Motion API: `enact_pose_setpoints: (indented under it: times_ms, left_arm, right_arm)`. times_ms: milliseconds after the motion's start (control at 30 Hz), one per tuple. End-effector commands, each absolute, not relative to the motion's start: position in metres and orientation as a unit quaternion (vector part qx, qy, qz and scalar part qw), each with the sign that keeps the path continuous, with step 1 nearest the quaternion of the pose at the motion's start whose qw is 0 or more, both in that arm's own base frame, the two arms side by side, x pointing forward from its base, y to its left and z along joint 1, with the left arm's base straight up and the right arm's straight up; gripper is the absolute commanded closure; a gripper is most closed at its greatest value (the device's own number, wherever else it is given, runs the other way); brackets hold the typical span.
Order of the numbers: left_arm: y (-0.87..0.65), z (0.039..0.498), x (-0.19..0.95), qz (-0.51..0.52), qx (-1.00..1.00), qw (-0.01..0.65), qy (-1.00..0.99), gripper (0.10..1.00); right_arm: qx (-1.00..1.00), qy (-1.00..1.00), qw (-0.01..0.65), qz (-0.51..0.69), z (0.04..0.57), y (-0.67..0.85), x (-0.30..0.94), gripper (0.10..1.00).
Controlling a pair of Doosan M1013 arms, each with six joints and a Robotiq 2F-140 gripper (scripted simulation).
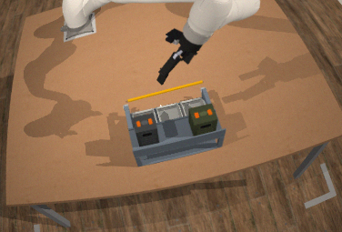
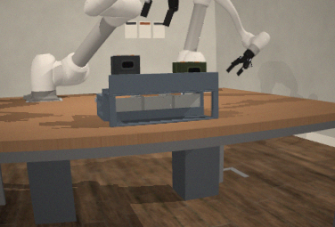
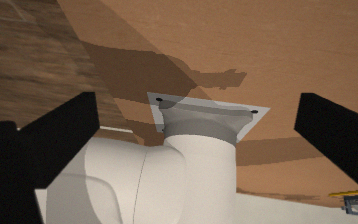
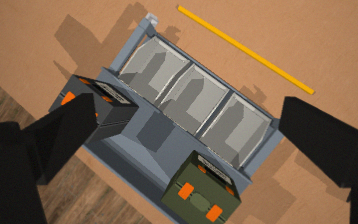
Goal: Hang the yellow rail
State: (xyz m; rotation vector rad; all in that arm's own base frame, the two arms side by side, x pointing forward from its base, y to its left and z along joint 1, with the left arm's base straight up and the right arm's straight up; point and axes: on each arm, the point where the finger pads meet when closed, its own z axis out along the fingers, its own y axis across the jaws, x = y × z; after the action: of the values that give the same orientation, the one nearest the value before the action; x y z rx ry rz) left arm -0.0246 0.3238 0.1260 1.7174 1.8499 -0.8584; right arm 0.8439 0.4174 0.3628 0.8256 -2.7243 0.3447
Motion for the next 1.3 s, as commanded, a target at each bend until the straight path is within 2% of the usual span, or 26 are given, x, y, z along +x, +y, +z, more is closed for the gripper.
enact_pose_setpoints:
  times_ms: [0, 1033, 1267]
  left_arm:
    - [0.323, 0.125, -0.027, -0.303, 0.629, 0.243, 0.673, 0.098]
    - [0.321, 0.121, -0.033, -0.278, 0.637, 0.263, 0.669, 0.098]
    - [0.321, 0.121, -0.033, -0.278, 0.637, 0.263, 0.669, 0.098]
  right_arm:
    - [0.285, -0.941, 0.136, 0.119, 0.364, 0.417, 0.844, 0.098]
    - [0.287, -0.941, 0.135, 0.118, 0.364, 0.417, 0.844, 0.098]
    - [0.343, -0.925, 0.126, 0.105, 0.348, 0.422, 0.844, 0.098]
